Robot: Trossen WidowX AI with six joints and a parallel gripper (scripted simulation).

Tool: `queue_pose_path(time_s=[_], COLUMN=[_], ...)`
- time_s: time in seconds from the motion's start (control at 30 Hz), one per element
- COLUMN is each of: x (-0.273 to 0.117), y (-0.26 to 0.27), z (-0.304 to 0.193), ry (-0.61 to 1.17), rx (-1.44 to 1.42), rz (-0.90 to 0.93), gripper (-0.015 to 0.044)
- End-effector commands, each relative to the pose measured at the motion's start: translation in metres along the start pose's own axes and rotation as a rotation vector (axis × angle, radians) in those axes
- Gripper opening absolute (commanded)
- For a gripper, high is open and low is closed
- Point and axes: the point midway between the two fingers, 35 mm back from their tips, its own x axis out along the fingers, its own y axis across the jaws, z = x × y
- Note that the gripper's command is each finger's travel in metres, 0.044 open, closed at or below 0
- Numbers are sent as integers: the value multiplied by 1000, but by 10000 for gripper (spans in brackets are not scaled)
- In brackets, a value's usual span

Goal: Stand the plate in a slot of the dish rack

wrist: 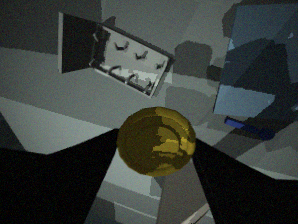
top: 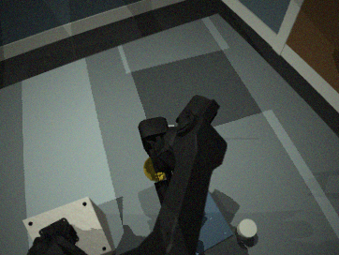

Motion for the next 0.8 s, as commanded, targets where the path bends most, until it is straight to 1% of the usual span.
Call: queue_pose_path(time_s=[0.0,0.4,0.77], x=[10,37,57], y=[1,3,4], z=[-1,1,4], ry=[33,67,11], rx=[-74,-293,-487], rz=[64,277,476], gripper=[0,0,0])
